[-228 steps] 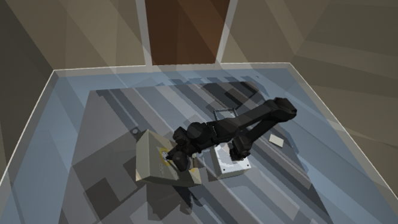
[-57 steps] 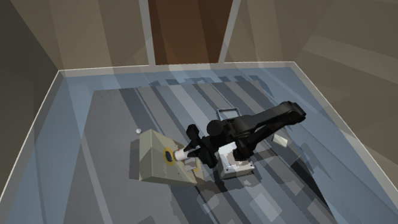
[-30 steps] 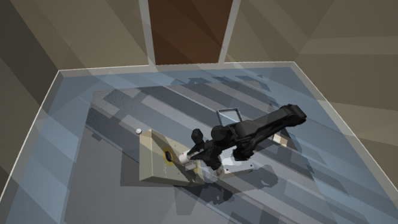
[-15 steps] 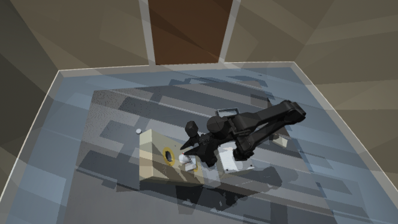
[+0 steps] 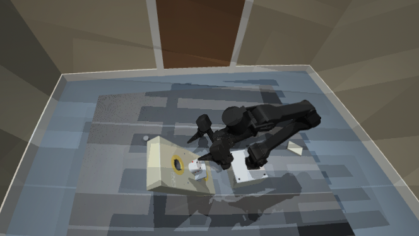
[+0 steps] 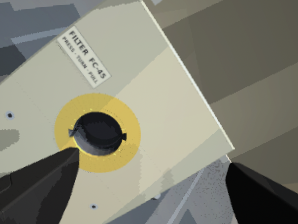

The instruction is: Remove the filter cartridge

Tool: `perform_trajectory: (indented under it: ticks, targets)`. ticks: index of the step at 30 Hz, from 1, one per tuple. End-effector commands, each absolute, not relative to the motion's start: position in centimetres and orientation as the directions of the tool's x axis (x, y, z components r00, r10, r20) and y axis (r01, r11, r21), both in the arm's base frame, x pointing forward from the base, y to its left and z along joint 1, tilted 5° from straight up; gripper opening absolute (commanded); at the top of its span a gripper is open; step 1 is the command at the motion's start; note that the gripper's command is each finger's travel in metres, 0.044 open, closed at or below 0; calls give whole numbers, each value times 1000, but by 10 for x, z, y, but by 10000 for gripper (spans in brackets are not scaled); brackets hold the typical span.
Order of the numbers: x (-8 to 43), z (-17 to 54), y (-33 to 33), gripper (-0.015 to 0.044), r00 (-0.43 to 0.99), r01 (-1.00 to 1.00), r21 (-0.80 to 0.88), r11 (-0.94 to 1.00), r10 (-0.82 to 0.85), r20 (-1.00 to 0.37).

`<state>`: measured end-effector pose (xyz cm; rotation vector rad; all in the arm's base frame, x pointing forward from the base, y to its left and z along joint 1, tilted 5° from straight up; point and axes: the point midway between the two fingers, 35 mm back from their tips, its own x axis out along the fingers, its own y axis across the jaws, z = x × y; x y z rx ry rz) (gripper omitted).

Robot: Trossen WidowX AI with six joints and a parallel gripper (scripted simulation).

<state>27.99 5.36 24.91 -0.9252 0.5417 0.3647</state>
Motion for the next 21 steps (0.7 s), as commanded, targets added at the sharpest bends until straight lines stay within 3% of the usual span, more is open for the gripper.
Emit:
perform_trajectory:
  ticks: [1,8,21]
  targets:
    - [274,210,49,305,717,-497,-468,731,42,-696]
    - [245,134,35,305,490,-139,-78,987,0,-872]
    - [247,129,34,305,484,-126,-71,990,-1,-875]
